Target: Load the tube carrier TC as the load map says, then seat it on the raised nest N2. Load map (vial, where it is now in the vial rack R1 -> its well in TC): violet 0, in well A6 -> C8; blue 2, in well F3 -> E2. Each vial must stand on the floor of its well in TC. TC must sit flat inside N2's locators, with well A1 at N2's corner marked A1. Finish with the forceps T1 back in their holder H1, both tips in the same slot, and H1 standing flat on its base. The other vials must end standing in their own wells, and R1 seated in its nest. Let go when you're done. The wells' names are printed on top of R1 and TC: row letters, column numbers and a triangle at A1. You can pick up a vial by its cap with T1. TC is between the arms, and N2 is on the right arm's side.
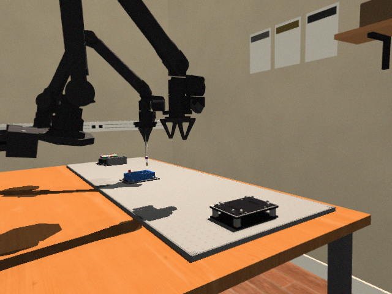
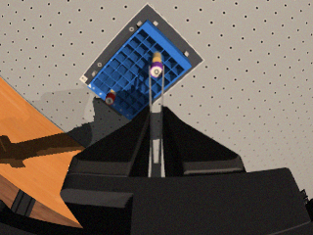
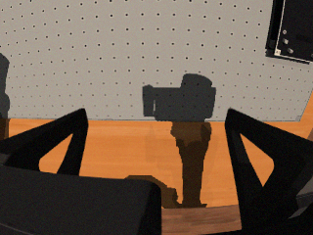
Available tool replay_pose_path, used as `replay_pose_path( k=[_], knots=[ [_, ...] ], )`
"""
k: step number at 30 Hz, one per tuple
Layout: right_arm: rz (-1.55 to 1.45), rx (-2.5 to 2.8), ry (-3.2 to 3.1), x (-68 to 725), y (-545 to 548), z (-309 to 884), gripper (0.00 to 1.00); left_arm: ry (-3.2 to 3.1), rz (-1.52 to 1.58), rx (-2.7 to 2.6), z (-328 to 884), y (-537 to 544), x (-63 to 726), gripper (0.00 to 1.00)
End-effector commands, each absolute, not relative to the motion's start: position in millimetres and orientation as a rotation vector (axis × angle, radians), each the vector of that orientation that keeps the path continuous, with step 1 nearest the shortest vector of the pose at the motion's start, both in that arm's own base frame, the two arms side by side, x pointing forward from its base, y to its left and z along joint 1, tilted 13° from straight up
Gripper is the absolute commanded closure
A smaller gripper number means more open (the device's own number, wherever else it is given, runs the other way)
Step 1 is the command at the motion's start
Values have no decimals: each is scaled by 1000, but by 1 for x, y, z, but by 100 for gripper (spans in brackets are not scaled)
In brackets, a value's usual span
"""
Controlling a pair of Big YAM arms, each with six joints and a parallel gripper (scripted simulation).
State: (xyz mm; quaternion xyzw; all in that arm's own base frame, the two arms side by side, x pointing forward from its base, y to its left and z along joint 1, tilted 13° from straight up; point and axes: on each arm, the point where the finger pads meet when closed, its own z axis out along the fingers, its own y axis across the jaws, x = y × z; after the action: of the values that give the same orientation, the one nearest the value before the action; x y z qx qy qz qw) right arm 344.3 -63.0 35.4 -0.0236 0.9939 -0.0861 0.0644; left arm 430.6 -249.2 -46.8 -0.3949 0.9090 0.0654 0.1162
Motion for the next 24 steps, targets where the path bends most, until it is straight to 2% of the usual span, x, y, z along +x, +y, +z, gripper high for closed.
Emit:
replay_pose_path(
  k=[1,24],
  knots=[
    [-270,-32,2920,375,-68,60,0,2653,179,-1157,-36,-253,434,91],
    [-270,-32,2920,375,-68,60,0,2662,210,-1157,-46,-248,430,91]
  ],
)
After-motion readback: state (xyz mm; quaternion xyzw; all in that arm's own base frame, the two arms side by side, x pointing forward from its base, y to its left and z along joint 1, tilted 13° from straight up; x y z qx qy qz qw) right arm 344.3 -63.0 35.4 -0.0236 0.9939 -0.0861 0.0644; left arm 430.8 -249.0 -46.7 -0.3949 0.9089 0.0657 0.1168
